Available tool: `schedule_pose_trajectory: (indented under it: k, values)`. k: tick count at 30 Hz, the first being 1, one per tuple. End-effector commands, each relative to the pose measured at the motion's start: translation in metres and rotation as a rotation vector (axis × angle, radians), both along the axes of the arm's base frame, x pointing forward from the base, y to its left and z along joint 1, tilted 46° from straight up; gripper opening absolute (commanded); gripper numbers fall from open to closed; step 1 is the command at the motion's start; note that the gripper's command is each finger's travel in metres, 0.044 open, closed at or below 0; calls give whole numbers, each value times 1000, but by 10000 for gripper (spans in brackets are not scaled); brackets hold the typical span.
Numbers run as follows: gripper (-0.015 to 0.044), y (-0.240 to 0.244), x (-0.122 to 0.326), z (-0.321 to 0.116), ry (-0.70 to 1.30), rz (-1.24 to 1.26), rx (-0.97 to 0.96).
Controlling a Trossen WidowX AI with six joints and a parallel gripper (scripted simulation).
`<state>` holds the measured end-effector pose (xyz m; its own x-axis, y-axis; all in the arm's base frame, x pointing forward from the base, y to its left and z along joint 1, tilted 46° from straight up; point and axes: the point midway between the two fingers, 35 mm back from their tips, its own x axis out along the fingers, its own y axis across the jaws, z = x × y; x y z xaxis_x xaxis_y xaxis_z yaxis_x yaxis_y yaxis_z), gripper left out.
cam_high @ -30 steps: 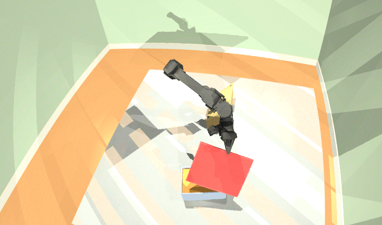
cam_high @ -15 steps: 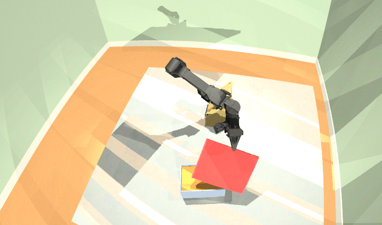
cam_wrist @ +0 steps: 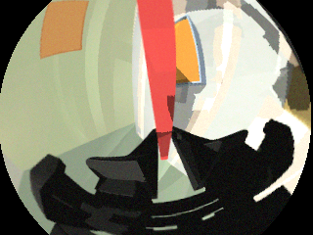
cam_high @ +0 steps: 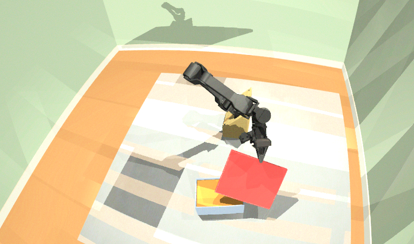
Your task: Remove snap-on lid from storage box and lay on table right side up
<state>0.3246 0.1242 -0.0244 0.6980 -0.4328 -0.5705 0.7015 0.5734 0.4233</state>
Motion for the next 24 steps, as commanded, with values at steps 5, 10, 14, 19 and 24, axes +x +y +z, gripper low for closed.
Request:
schedule_pose_trajectory:
  k: [5,10,14,19,24]
  values:
    - [0,18,1,-7,-20,3,14]
    - [0,25,0,-14,-20,3,15]
    - [0,31,-2,-19,-20,3,16]
    - [0,38,-4,-26,-20,3,16]
    - [0,45,-5,-33,-20,3,17]
